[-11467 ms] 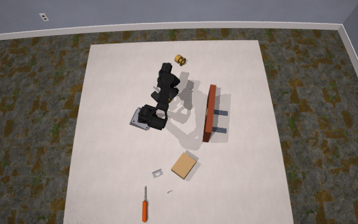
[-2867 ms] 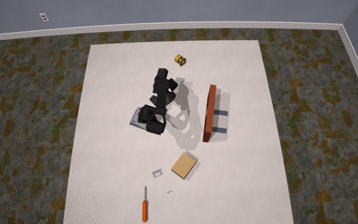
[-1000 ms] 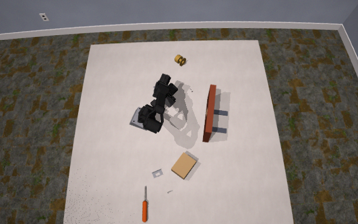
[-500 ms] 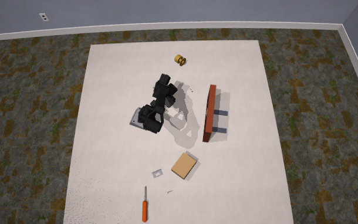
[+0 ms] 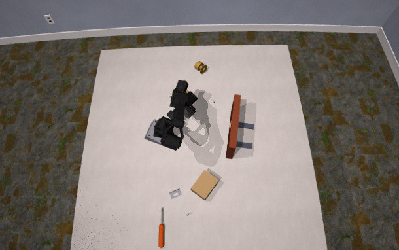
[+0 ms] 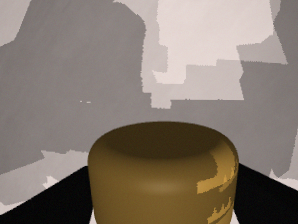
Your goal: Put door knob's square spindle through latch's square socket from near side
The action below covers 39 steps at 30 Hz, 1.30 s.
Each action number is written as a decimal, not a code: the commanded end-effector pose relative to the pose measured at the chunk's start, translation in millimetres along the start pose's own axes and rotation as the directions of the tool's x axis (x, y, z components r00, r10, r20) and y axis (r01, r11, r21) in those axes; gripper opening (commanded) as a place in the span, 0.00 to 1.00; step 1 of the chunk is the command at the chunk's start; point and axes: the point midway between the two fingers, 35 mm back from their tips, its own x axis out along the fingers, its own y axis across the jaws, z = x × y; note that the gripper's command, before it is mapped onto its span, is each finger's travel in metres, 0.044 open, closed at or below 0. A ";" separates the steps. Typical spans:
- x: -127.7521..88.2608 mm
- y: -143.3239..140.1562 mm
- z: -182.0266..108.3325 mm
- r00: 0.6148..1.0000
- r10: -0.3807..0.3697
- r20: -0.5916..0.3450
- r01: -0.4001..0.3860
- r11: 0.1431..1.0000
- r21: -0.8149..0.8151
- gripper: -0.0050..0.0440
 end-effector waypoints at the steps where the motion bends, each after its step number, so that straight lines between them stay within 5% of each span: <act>1: -12.3 8.1 -1.0 1.000 0.021 -0.008 -0.021 1.000 0.016 0.10; 27: -56.9 19.0 -0.7 1.000 0.021 -0.008 -0.021 1.000 0.016 0.10; 39: -52.3 19.5 10.6 0.999 -0.029 0.012 0.032 0.953 -0.300 0.10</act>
